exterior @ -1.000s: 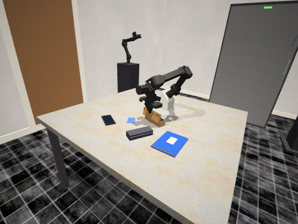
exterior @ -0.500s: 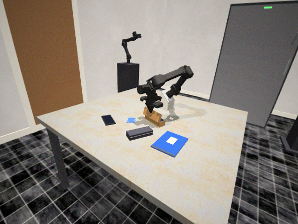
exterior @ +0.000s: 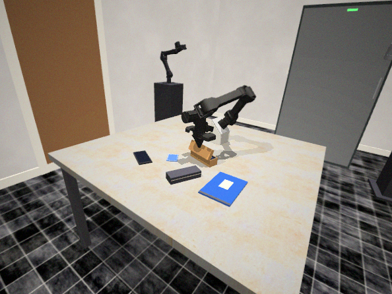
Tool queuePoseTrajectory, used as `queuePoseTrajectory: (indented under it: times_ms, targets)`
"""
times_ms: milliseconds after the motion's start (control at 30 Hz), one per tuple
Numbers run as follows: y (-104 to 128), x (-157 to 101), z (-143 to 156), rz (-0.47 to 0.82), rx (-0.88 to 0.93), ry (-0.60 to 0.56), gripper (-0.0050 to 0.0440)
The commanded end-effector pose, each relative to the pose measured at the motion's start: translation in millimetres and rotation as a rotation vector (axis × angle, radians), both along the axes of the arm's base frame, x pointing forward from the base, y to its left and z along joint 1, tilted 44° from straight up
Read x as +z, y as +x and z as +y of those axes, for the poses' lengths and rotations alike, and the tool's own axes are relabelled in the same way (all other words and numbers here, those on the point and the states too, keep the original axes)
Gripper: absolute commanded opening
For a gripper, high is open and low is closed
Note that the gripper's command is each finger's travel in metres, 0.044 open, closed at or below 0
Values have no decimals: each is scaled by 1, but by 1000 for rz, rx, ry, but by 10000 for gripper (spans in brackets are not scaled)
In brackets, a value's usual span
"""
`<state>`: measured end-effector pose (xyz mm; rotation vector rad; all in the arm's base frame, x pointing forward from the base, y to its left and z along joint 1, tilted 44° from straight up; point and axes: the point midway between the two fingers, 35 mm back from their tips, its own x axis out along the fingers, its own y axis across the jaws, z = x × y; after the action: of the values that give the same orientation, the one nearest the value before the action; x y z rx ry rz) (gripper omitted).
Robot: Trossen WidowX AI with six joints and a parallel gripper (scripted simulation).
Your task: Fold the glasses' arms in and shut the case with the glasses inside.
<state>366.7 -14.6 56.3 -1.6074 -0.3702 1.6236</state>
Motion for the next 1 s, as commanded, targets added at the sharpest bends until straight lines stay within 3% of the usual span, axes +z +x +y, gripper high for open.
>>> queuePoseTrajectory:
  times_ms: [0, 967]
  targets:
    - [-7, -2, 6, 16, 7, 9, 0]
    - [-16, -2, 10, 16, 9, 10, 0]
